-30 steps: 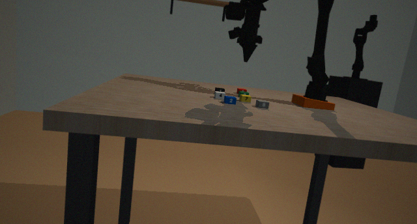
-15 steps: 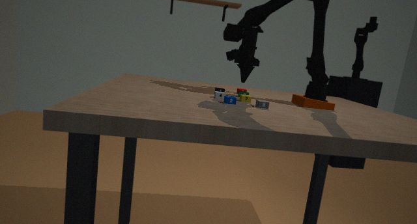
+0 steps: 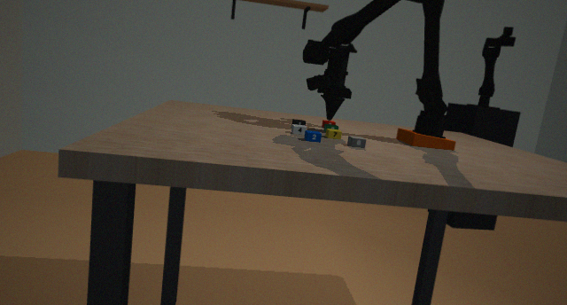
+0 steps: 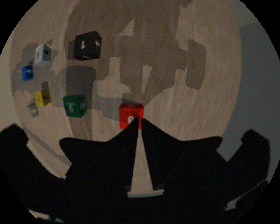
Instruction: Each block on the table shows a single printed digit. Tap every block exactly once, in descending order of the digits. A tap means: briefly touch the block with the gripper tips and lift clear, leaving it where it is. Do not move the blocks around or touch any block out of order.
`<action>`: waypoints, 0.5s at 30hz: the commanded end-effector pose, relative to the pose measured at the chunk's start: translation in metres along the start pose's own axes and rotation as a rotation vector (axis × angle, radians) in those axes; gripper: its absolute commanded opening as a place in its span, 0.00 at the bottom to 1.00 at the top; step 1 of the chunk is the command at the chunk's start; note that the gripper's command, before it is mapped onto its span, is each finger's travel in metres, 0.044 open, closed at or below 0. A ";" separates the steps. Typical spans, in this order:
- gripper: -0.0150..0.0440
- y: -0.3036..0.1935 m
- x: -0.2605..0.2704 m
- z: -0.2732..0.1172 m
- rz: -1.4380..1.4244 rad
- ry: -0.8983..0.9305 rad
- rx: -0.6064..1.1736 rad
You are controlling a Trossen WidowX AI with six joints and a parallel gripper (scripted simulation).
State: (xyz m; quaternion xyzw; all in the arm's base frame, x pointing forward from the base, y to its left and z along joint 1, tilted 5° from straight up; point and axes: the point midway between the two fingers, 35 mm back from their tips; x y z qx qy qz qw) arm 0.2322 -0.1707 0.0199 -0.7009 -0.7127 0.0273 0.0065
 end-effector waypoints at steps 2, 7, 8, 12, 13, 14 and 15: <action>0.29 -0.003 0.001 0.007 -0.005 0.002 0.013; 0.29 -0.003 0.001 0.007 -0.005 0.002 0.013; 0.29 -0.001 0.000 0.001 -0.001 0.001 0.005; 0.29 -0.002 0.001 -0.023 -0.005 0.002 0.013; 0.29 -0.002 0.001 -0.023 -0.005 0.002 0.013; 0.29 -0.002 0.001 -0.025 -0.005 0.002 0.013; 0.29 -0.001 0.000 -0.031 -0.005 0.002 0.013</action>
Point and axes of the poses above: the point midway between the two fingers, 35 mm back from their tips, its own z axis out along the fingers, its own x axis across the jaws, y = z × x, and after that the axes turned 6 degrees about -z, right-handed
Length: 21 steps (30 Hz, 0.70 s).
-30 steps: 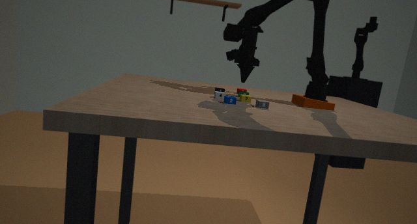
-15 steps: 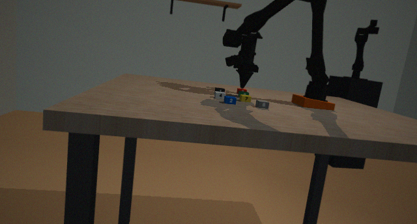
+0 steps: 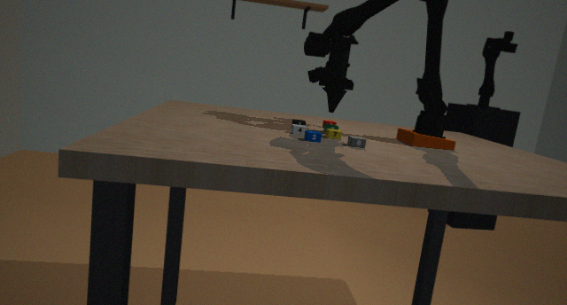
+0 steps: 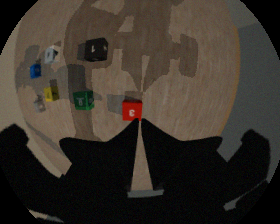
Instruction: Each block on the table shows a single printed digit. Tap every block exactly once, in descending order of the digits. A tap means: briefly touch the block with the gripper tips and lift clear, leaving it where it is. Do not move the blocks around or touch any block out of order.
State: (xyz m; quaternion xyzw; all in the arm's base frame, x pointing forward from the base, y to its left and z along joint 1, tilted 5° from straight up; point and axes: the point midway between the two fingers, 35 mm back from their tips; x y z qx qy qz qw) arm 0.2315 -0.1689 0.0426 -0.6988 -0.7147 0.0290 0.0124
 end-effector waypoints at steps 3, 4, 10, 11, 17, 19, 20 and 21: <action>0.29 0.002 -0.002 -0.047 0.001 -0.004 0.002; 0.29 0.002 -0.001 -0.062 0.001 -0.004 0.002; 0.29 0.001 0.001 -0.081 0.001 -0.003 0.002; 0.29 0.004 0.003 -0.081 -0.001 -0.003 0.002; 0.29 0.056 0.056 -0.085 -0.036 0.003 -0.001; 0.29 0.075 0.084 -0.085 -0.051 0.006 -0.001; 0.29 0.083 0.099 -0.086 -0.059 0.007 0.000; 0.29 0.091 0.113 -0.086 -0.066 0.008 0.001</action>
Point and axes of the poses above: the point midway between the two fingers, 35 mm back from their tips, its own z axis out along the fingers, its own x axis across the jaws, y = z × x, and after that the axes turned 6 degrees about -z, right-handed
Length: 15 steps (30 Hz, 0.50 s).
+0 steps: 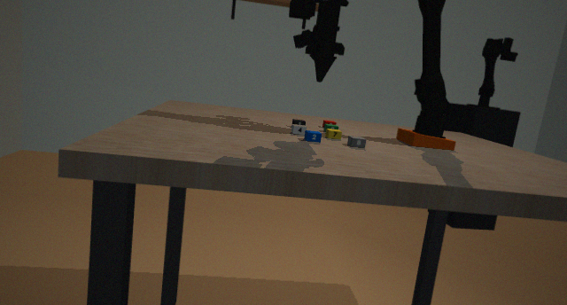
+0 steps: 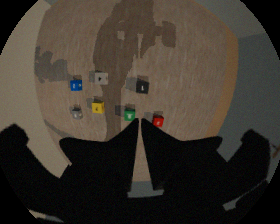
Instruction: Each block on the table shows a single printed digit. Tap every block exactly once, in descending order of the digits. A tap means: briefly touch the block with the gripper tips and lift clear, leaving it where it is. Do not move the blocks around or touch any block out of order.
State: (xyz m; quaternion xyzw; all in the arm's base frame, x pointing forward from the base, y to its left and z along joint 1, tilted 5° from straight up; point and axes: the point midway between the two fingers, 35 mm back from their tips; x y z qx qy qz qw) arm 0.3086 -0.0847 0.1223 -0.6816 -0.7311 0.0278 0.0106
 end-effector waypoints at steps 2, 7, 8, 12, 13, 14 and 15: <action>0.29 0.031 0.056 0.000 -0.012 0.012 0.003; 0.29 0.059 0.130 -0.001 0.025 0.018 -0.004; 0.29 0.062 0.145 0.000 0.032 0.020 -0.005; 0.29 0.067 0.177 0.000 0.047 0.023 -0.005; 0.29 0.067 0.179 0.001 0.047 0.023 -0.005; 0.29 0.067 0.179 0.001 0.047 0.023 -0.005; 0.29 0.067 0.179 0.001 0.047 0.023 -0.005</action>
Point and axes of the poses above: the point midway between the two fingers, 35 mm back from their tips, its own z axis out along the fingers, its own x axis across the jaws, y = z × x, and after that the axes turned 6 degrees about -z, right-handed
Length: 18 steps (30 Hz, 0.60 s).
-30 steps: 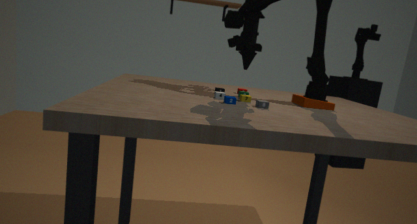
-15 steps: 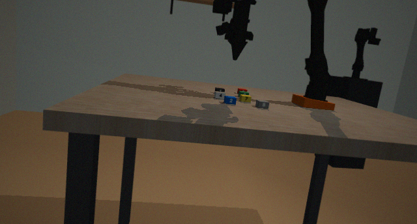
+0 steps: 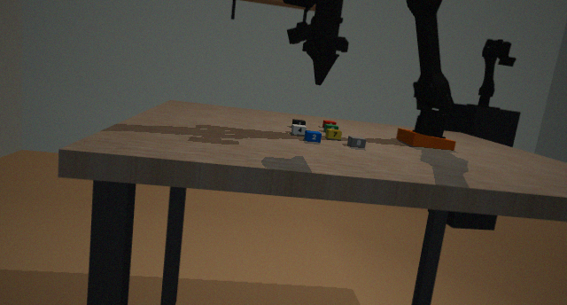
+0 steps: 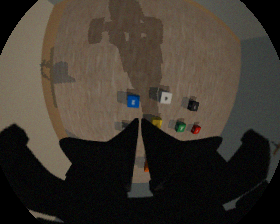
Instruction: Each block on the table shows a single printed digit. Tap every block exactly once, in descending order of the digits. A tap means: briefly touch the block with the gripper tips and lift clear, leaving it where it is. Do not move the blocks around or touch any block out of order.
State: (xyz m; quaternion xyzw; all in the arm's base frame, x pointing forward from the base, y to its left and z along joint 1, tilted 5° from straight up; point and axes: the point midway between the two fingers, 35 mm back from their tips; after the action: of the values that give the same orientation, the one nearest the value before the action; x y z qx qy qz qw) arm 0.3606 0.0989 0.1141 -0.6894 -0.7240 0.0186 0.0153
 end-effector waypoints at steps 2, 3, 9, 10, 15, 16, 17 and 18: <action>0.29 0.003 -0.001 0.002 0.027 0.003 0.001; 0.29 0.003 -0.001 0.009 0.027 0.003 0.001; 0.29 0.002 -0.001 0.079 0.027 0.003 0.001; 0.29 0.002 -0.001 0.081 0.027 0.003 0.001; 0.29 0.002 -0.001 0.083 0.027 0.003 0.001; 0.29 0.002 -0.001 0.085 0.027 0.003 0.001; 0.29 0.002 -0.001 0.086 0.027 0.003 0.001; 0.29 0.002 -0.001 0.088 0.027 0.003 0.001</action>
State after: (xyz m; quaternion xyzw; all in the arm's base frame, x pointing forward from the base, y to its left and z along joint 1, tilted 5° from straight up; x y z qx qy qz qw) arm 0.3608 0.0978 0.0308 -0.6975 -0.7163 0.0166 0.0138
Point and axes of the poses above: the point midway between the two fingers, 35 mm back from their tips, its own z axis out along the fingers, its own x axis across the jaws, y = z × x, and after that the axes turned 6 degrees about -z, right-handed
